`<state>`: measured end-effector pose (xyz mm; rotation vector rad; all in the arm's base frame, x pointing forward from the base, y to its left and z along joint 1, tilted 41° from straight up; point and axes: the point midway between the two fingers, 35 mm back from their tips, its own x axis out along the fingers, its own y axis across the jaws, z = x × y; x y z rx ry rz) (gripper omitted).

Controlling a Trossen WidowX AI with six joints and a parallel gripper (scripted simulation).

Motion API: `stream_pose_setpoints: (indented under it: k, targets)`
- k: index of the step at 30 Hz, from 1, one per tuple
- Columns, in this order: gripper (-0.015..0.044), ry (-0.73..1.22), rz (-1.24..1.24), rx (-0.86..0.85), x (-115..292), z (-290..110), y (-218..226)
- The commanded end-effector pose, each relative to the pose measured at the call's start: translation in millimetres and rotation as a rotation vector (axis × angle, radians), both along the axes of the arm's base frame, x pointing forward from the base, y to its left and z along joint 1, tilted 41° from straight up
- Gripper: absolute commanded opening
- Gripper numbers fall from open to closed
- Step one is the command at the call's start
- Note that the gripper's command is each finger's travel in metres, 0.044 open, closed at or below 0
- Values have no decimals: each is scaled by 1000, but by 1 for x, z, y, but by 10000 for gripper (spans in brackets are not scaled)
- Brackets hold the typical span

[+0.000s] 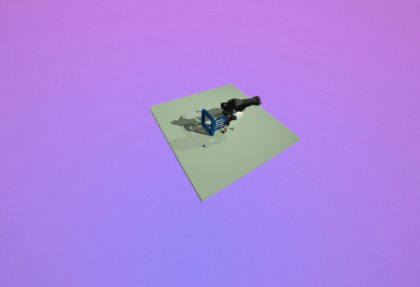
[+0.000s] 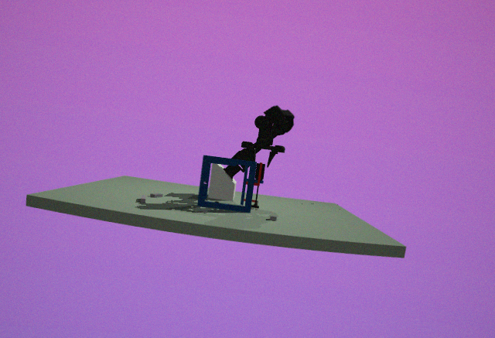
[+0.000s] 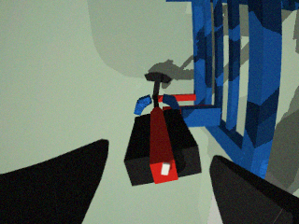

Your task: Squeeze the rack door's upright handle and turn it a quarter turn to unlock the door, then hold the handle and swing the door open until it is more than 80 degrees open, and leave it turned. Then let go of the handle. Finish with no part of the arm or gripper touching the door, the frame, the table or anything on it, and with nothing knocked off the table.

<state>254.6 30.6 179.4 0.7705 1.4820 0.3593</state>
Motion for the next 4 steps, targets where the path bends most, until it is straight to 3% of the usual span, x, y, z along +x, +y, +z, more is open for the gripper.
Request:
stream_pose_setpoints:
  k: [1, 4]
  targets:
    - [285, -3, -4, -7, 0, 5, -5]
    - [285, -3, -9, -8, -1, 8, -8]
